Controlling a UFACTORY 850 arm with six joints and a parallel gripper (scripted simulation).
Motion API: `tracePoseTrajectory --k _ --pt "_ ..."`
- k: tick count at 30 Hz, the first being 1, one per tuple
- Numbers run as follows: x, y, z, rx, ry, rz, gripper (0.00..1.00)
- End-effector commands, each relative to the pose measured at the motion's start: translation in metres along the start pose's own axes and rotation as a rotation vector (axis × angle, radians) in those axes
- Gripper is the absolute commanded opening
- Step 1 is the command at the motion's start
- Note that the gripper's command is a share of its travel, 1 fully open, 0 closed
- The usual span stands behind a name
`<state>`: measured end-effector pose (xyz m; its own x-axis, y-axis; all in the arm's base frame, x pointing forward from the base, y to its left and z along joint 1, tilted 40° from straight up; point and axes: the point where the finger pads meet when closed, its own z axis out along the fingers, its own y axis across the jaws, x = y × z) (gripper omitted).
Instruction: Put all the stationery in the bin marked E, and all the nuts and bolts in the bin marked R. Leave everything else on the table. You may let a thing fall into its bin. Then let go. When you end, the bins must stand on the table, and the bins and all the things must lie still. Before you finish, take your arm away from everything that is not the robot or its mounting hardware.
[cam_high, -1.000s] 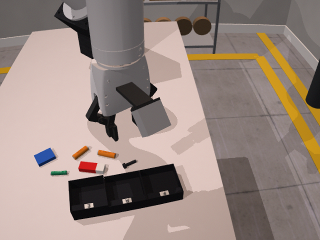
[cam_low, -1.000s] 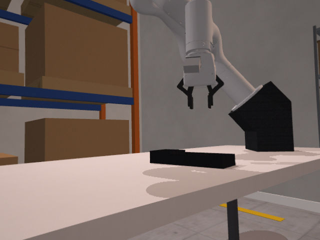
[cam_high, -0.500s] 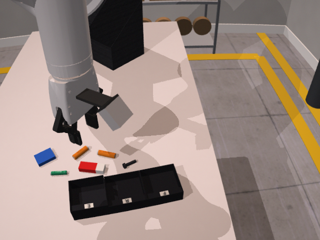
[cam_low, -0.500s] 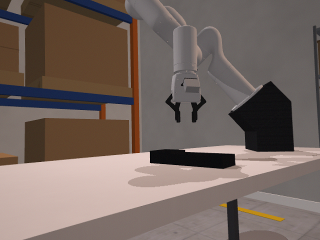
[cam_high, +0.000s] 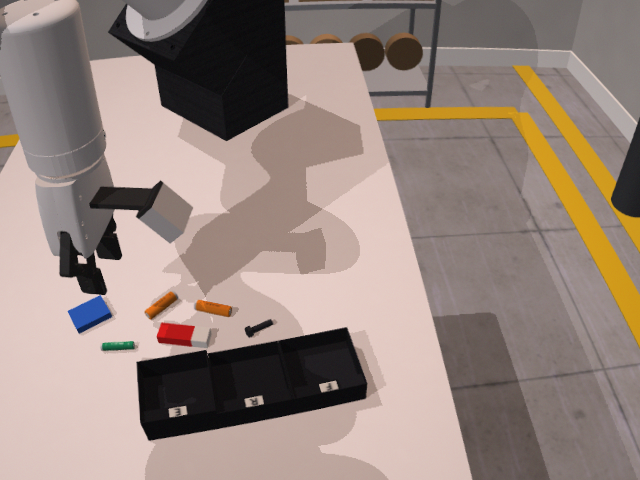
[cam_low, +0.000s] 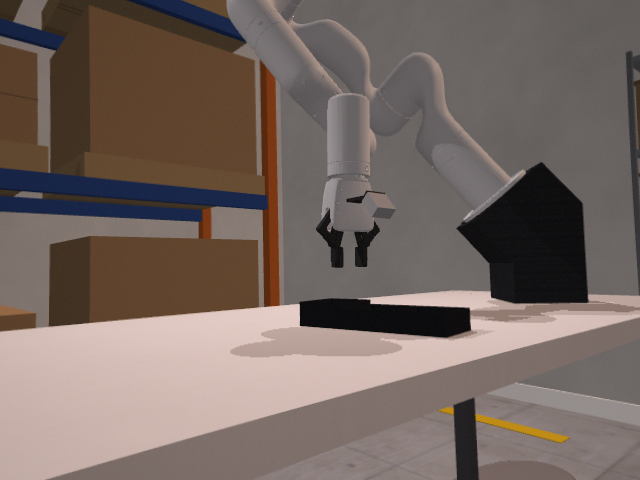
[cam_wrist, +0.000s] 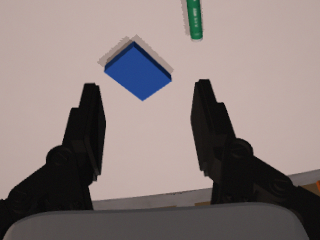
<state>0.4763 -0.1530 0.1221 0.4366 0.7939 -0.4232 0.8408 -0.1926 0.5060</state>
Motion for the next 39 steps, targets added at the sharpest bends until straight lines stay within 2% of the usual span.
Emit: tracePoseTrajectory --k 1,4,6,7,21,39 --pt "-0.040 -0.006 0.018 -0.004 0.007 -0.157 0.56" --pt "-0.054 -0.008 0.022 -0.004 0.006 -0.243 0.56" --pt "-0.054 -0.008 0.022 -0.004 0.006 -0.243 0.56" --pt "-0.054 -0.008 0.022 -0.005 0.005 -0.328 0.56" --pt "-0.049 -0.007 0.022 -0.017 0.033 -0.719 0.56" --pt "-0.048 -0.007 0.022 -0.017 0.033 -0.720 0.56"
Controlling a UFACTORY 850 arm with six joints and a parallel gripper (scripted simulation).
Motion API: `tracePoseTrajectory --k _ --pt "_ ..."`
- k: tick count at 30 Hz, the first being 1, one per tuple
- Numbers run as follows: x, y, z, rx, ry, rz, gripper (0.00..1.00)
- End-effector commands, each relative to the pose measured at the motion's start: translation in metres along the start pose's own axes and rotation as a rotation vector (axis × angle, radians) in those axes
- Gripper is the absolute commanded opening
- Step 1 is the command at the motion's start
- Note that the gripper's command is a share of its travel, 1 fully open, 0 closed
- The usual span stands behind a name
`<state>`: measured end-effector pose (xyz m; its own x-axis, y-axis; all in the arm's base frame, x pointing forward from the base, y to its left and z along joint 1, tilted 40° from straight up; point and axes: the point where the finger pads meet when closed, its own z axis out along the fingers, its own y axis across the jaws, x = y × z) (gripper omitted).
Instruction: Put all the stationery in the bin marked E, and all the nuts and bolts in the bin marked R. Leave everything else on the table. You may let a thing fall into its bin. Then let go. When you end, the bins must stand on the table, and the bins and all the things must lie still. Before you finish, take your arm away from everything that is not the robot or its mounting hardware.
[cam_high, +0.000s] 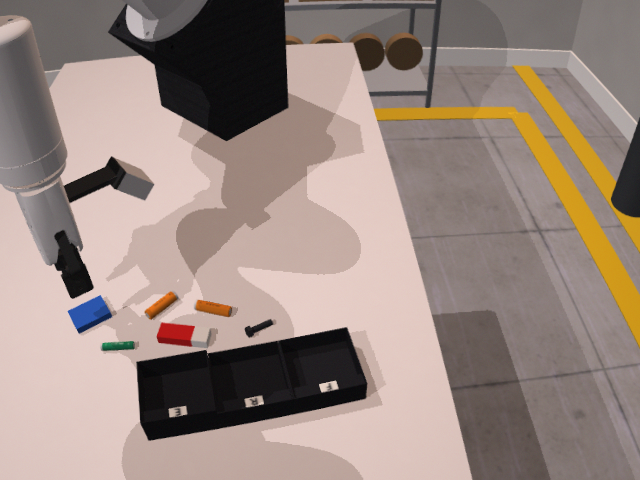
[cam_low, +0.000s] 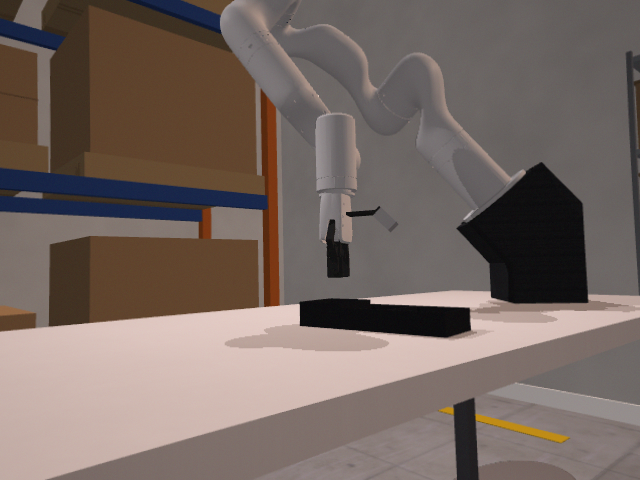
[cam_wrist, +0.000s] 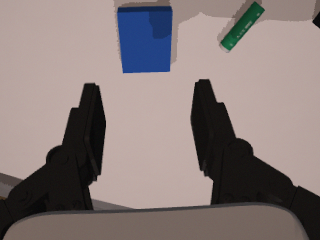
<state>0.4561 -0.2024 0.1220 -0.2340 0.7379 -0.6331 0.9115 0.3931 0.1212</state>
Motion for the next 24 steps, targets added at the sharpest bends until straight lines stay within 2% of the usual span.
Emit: tracePoseTrajectory --k 1,15,18,24 --pt "0.000 0.000 0.000 -0.001 0.000 0.000 0.56" --pt "0.000 0.000 0.000 -0.001 0.000 0.000 0.56" --pt "0.000 0.000 0.004 -0.001 0.000 0.000 0.56" --pt "0.000 0.000 0.028 -0.001 0.000 0.000 0.56"
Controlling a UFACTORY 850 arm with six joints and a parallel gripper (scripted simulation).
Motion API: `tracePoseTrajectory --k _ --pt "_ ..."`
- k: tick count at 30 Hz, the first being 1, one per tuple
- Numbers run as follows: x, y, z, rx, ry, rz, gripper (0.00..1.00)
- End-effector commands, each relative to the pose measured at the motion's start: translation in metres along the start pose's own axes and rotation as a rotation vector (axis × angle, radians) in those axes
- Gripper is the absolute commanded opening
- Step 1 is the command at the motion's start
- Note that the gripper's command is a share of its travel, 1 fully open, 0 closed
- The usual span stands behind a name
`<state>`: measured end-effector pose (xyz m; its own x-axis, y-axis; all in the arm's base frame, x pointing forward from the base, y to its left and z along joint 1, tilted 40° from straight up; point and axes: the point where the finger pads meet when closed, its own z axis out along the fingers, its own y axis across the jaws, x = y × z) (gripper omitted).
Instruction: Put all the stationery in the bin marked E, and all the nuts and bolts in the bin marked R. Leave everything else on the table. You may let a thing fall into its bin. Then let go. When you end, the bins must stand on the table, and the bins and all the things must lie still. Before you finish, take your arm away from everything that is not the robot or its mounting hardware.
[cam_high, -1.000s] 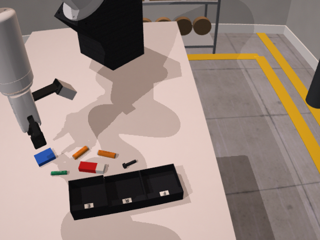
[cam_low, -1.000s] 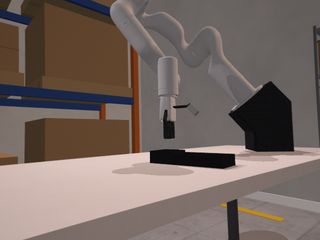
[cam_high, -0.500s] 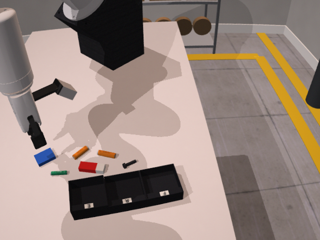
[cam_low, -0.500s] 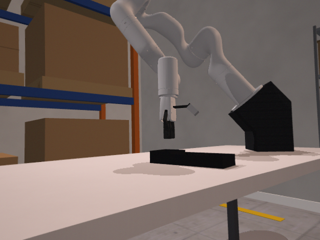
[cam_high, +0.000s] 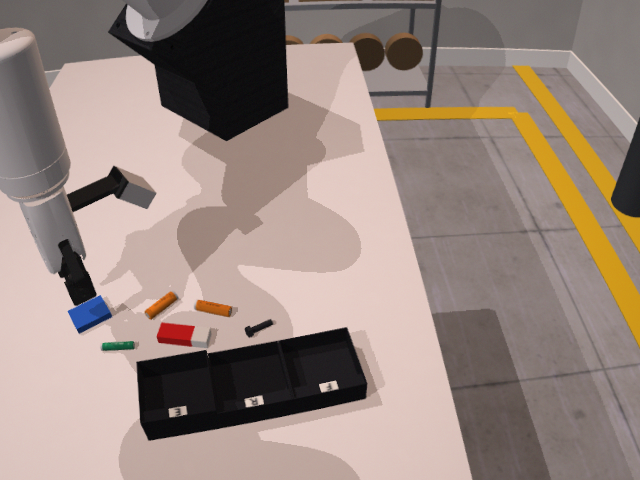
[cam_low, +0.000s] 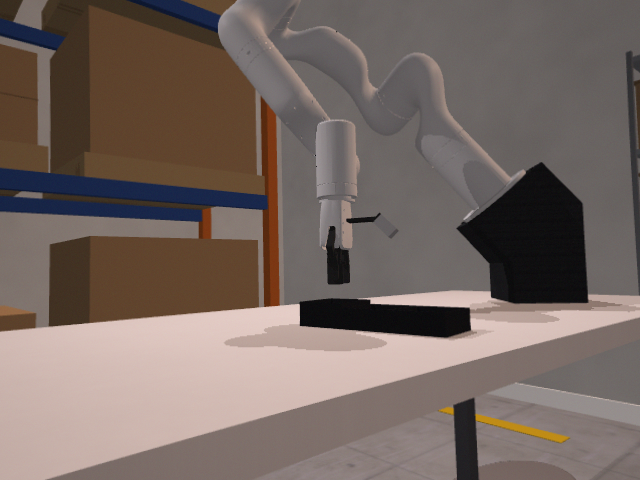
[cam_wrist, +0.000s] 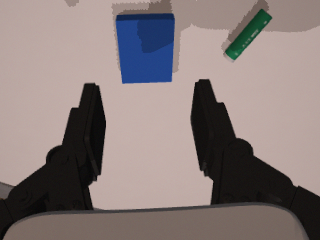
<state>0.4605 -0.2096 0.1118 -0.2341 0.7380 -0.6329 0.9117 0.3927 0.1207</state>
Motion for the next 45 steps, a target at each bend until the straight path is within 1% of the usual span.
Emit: tracePoseTrajectory --k 1,8,14,23,37,38,45 --pt "0.000 0.000 0.018 -0.001 -0.001 0.000 0.56" --pt "0.000 0.001 0.044 -0.001 -0.001 0.000 0.56" --pt "0.000 0.001 0.044 -0.001 -0.001 0.000 0.56" --pt "0.000 0.001 0.056 -0.001 -0.001 0.000 0.56" --pt "0.000 0.001 0.056 -0.001 -0.001 0.000 0.56" --pt "0.000 0.000 0.056 -0.001 -0.001 0.000 0.00" --pt "0.000 0.000 0.056 -0.001 -0.001 0.000 0.00"
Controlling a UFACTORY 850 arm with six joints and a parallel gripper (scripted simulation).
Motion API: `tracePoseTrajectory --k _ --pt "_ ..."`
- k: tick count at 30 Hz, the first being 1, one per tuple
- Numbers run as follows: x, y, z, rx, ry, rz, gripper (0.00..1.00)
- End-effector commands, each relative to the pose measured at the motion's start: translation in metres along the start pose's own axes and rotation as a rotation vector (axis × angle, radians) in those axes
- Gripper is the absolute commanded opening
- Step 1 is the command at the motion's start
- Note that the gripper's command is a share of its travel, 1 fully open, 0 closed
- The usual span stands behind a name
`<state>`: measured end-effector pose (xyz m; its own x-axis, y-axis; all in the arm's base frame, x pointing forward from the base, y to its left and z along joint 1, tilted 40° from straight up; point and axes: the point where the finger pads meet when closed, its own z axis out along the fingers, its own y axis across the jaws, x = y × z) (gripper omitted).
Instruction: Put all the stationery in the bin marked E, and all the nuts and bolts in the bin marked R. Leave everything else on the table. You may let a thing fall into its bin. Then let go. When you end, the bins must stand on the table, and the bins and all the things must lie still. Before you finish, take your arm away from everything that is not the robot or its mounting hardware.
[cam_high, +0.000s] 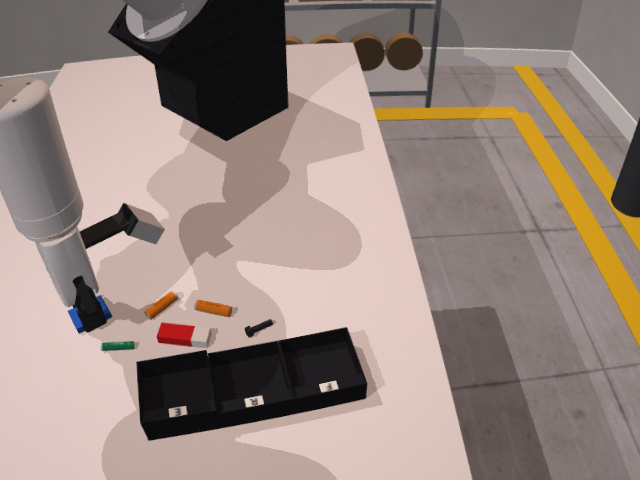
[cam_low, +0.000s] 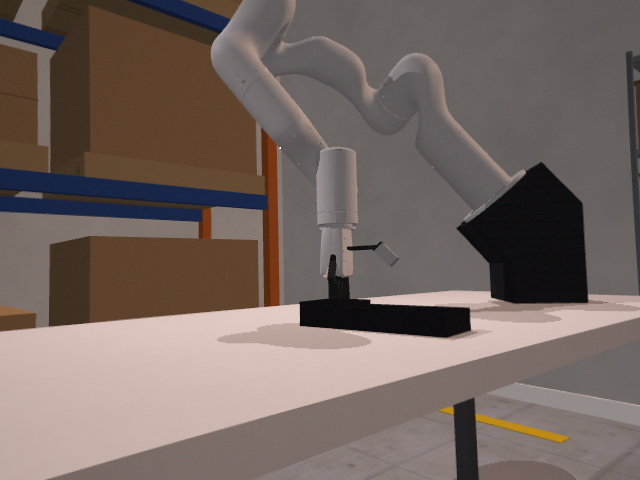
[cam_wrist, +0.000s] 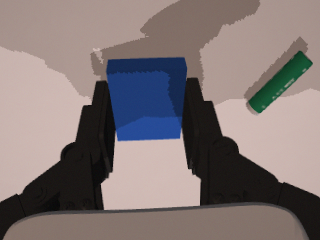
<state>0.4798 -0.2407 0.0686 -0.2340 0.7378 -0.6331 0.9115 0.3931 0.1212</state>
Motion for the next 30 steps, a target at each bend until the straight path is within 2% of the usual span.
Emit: tracePoseTrajectory --k 1,24,30 --pt "0.000 0.000 0.000 -0.001 0.000 0.000 0.00" --pt "0.000 0.000 0.000 -0.001 0.000 0.000 0.00" --pt "0.000 0.000 -0.020 0.000 0.000 0.000 0.00"
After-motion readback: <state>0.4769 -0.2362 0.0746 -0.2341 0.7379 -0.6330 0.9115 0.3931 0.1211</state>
